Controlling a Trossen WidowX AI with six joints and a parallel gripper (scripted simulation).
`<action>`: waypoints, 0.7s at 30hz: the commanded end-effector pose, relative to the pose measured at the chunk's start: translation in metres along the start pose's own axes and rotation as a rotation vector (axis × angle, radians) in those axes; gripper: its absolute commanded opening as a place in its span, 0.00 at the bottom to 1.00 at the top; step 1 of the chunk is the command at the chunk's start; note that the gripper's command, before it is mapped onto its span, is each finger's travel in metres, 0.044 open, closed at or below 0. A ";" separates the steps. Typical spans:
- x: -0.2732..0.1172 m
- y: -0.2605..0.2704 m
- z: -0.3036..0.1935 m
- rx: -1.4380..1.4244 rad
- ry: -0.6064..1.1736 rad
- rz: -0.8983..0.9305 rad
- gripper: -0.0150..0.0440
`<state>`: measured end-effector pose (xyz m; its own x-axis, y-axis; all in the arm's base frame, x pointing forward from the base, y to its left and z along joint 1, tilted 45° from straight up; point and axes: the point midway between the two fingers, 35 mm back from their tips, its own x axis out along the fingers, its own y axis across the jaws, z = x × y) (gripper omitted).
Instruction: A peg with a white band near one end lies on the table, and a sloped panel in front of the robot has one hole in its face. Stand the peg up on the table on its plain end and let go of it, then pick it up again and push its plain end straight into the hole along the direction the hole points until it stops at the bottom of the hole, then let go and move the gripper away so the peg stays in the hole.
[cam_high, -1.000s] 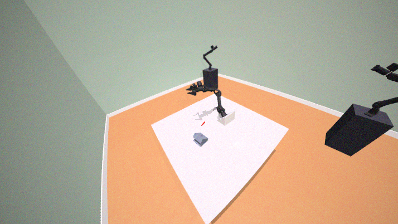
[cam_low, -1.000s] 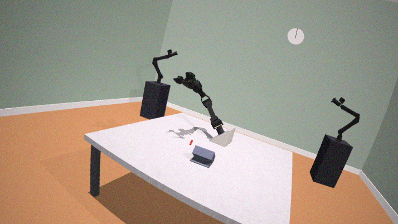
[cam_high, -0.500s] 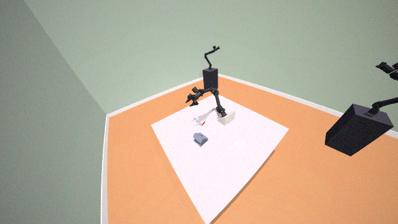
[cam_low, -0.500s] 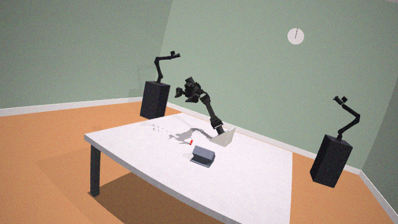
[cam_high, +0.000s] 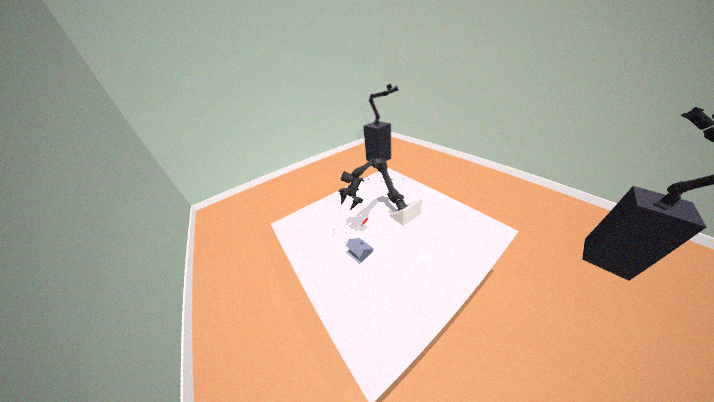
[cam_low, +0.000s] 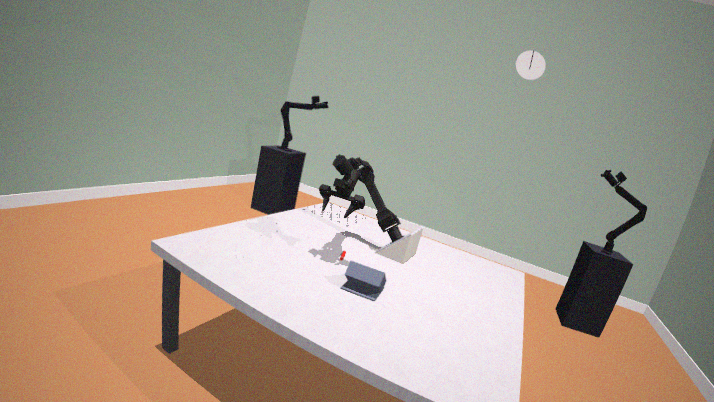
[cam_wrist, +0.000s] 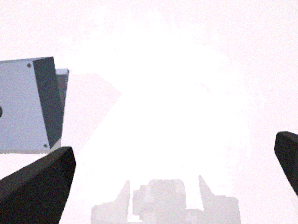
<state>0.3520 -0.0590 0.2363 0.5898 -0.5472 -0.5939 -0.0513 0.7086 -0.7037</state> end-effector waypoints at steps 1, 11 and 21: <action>0.014 0.011 -0.019 -0.016 0.113 0.019 1.00; 0.040 0.039 -0.074 -0.090 0.433 0.064 1.00; 0.046 0.053 -0.120 -0.174 0.705 0.073 1.00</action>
<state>0.2853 -0.0976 0.1271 -0.0364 -0.6885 -0.7243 -0.2270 0.7115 -0.6650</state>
